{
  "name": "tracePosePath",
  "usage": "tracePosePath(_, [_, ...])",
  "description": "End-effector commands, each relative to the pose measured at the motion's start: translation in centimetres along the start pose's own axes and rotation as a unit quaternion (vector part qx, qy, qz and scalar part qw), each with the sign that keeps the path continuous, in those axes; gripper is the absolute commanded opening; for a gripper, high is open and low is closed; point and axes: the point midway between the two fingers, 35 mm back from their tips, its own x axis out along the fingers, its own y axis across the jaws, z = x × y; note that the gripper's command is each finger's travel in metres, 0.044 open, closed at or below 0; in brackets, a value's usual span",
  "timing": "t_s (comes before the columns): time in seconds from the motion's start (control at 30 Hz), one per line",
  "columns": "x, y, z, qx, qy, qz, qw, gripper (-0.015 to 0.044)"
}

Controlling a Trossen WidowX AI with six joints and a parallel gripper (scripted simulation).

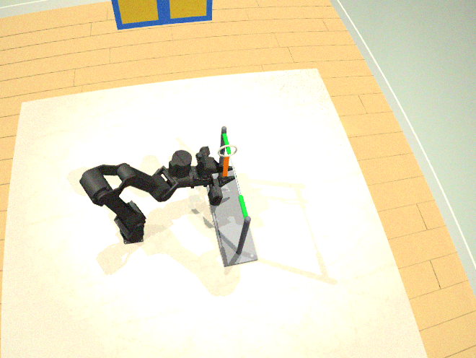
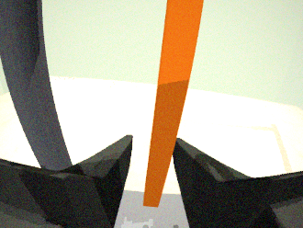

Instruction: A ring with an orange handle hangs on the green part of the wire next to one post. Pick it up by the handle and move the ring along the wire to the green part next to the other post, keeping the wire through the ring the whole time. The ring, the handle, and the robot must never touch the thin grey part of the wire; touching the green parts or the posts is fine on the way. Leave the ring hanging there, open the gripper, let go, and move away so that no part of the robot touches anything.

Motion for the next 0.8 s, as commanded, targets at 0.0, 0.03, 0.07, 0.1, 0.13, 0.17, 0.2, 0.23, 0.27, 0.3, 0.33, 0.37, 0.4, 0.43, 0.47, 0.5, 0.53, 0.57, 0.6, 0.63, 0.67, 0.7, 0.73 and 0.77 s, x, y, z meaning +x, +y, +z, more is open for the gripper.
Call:
tracePosePath(0.0, [-0.8, 0.0, 0.1, 0.002, -0.001, -0.003, 1.000, 0.0160])
tracePosePath(0.03, [-1.1, 0.0, 0.2, 0.002, -0.001, -0.003, 1.000, 0.0160])
tracePosePath(0.07, [-1.3, 0.0, 0.2, 0.003, -0.001, -0.003, 1.000, 0.0160])
tracePosePath(0.1, [-1.5, 0.0, 0.2, 0.003, -0.001, -0.003, 1.000, 0.0160])
tracePosePath(0.13, [-1.7, 0.0, 0.2, 0.003, -0.001, -0.003, 1.000, 0.0160])
tracePosePath(0.17, [-2.0, 0.0, 0.2, 0.003, -0.001, -0.003, 1.000, 0.0160])
tracePosePath(0.2, [-2.2, 0.0, 0.2, 0.003, -0.001, -0.003, 1.000, 0.0160])
tracePosePath(0.23, [-2.4, 0.0, 0.2, 0.003, -0.001, -0.004, 1.000, 0.0160])
tracePosePath(0.27, [-2.6, 0.0, 0.2, 0.003, -0.001, -0.004, 1.000, 0.0160])
tracePosePath(0.3, [-2.8, 0.0, 0.2, 0.003, -0.001, -0.004, 1.000, 0.0160])
tracePosePath(0.33, [-3.0, 0.0, 0.2, 0.003, -0.001, -0.004, 1.000, 0.0160])
tracePosePath(0.37, [-3.3, 0.0, 0.1, 0.003, 0.000, -0.004, 1.000, 0.0160])
tracePosePath(0.4, [-3.5, 0.0, 0.1, 0.004, 0.000, -0.004, 1.000, 0.0160])
tracePosePath(0.43, [-3.7, -0.1, 0.1, 0.004, 0.000, -0.004, 1.000, 0.0160])
tracePosePath(0.47, [-3.9, -0.1, 0.1, 0.004, 0.000, -0.004, 1.000, 0.0160])
tracePosePath(0.5, [-4.1, -0.1, 0.0, 0.004, 0.000, -0.005, 1.000, 0.0160])
tracePosePath(0.53, [-4.3, -0.1, 0.0, 0.004, 0.000, -0.005, 1.000, 0.0160])
tracePosePath(0.57, [-4.5, -0.1, 0.0, 0.004, 0.000, -0.005, 1.000, 0.0160])
tracePosePath(0.6, [-4.6, -0.1, 0.0, 0.004, 0.000, -0.005, 1.000, 0.0160])
tracePosePath(0.63, [-4.6, -0.1, 0.0, 0.004, 0.000, -0.005, 1.000, 0.0160])
tracePosePath(0.67, [-4.6, -0.1, 0.0, 0.004, 0.000, -0.005, 1.000, 0.0160])
tracePosePath(0.7, [-4.6, -0.1, 0.0, 0.004, 0.000, -0.005, 1.000, 0.0160])
tracePosePath(0.73, [-4.6, -0.1, 0.0, 0.004, 0.000, -0.005, 1.000, 0.0160])
tracePosePath(0.77, [-4.6, -0.1, 0.0, 0.004, 0.000, -0.005, 1.000, 0.0160])
